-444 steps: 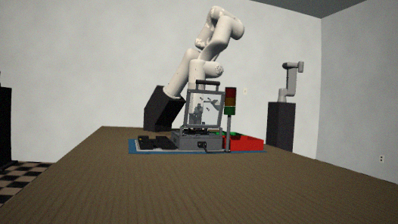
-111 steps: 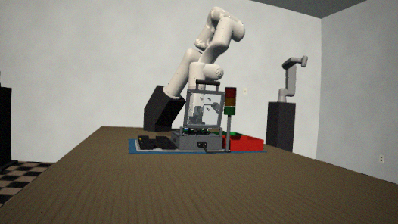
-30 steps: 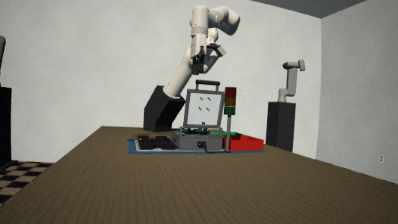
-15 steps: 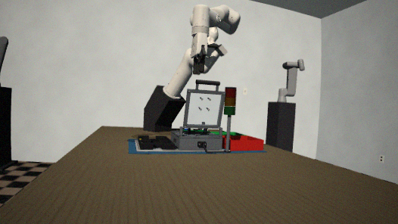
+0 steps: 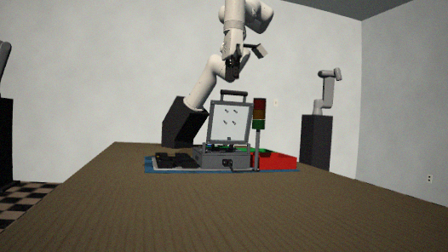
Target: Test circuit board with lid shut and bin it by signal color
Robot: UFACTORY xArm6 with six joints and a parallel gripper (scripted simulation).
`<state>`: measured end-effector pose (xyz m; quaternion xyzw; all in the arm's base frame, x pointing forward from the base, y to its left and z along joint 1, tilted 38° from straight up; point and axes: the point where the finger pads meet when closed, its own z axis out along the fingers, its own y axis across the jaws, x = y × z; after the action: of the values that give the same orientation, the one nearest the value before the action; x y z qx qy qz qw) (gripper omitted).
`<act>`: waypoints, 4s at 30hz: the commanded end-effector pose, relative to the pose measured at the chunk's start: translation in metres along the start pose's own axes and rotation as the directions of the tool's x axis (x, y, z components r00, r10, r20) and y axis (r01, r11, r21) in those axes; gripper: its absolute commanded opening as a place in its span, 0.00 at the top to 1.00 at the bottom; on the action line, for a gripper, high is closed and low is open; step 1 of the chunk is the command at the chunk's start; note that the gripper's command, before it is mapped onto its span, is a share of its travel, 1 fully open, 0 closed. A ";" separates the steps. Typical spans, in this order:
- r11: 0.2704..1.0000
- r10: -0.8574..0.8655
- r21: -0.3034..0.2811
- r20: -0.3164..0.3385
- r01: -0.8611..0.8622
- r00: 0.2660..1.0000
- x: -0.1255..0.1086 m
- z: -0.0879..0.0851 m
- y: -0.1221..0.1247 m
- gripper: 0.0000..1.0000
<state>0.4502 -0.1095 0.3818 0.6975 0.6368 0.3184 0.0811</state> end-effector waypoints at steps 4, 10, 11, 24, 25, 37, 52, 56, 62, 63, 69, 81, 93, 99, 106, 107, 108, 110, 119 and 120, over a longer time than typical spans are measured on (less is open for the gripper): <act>1.000 -0.001 0.004 0.000 0.001 1.000 0.000 0.000 0.033 0.49; 1.000 -0.001 0.004 0.000 0.001 1.000 0.000 0.000 0.034 0.49; 1.000 -0.001 0.004 0.000 0.001 1.000 0.000 0.000 0.034 0.49; 1.000 -0.001 0.004 0.000 0.001 1.000 0.000 0.012 0.034 0.49; 1.000 -0.001 0.004 0.000 0.001 1.000 0.000 0.013 0.034 0.49; 1.000 -0.001 0.004 0.000 0.001 1.000 0.000 0.019 0.034 0.49; 1.000 -0.001 0.004 0.000 0.001 1.000 0.000 0.025 0.034 0.49; 1.000 -0.001 0.004 0.000 0.001 1.000 0.000 0.034 0.034 0.49; 1.000 -0.001 0.004 0.000 0.001 1.000 0.000 0.045 0.034 0.49; 1.000 -0.001 0.004 0.000 0.001 1.000 0.000 0.048 0.034 0.49; 1.000 -0.001 0.004 0.000 0.001 1.000 0.000 0.058 0.035 0.49; 1.000 -0.001 0.004 0.000 0.001 1.000 0.000 0.059 0.035 1.00; 1.000 -0.001 0.004 0.000 0.001 1.000 0.000 0.059 0.035 1.00; 1.000 -0.001 0.004 0.000 0.001 1.000 0.000 0.059 0.035 1.00; 1.000 -0.001 0.004 0.000 0.001 1.000 0.000 0.059 0.035 1.00; 1.000 -0.001 0.004 0.000 0.001 1.000 0.000 0.059 0.035 1.00; 1.000 -0.001 0.004 0.000 0.001 1.000 0.000 0.059 0.035 1.00; 1.000 -0.001 0.004 0.000 0.001 1.000 0.000 0.059 0.035 1.00; 1.000 -0.001 0.004 0.000 0.001 1.000 0.000 0.059 0.035 1.00; 1.000 -0.001 0.004 0.000 0.001 1.000 0.000 0.059 0.035 1.00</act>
<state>0.5112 -0.0980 0.3518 0.6979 0.6379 0.3161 0.0780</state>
